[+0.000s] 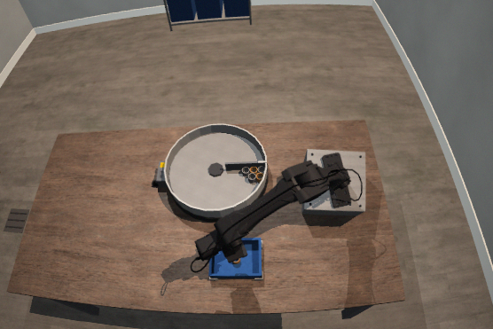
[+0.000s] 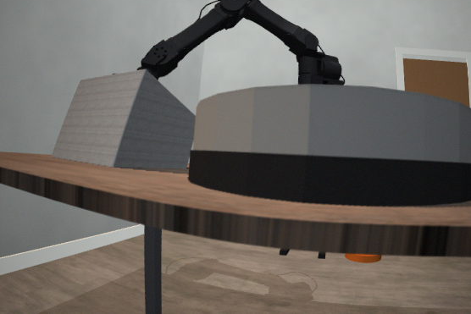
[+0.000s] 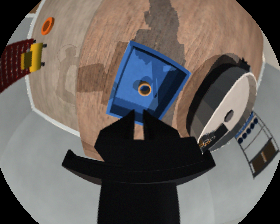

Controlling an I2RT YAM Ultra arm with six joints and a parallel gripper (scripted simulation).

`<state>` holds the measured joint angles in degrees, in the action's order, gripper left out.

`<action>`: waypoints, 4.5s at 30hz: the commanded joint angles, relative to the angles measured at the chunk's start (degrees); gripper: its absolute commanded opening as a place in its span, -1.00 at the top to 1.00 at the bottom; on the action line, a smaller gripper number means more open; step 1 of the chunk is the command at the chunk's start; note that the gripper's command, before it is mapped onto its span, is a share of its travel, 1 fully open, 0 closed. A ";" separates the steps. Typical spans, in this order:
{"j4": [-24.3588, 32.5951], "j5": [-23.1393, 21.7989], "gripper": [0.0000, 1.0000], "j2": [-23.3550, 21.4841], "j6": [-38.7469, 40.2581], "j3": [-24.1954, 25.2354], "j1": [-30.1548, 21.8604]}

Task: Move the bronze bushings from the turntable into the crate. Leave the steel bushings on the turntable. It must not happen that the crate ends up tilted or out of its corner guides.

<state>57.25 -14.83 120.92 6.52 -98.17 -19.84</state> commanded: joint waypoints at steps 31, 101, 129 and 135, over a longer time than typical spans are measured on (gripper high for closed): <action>0.81 -0.38 0.72 -2.03 -0.44 -1.58 0.94; 1.86 -0.41 0.72 -2.50 -0.64 -2.09 1.13; -4.75 -1.85 0.74 -7.68 -2.69 13.53 9.81; -7.63 -2.67 0.74 -10.02 -4.90 21.00 16.91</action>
<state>51.88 -16.71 113.10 3.33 -79.26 -5.17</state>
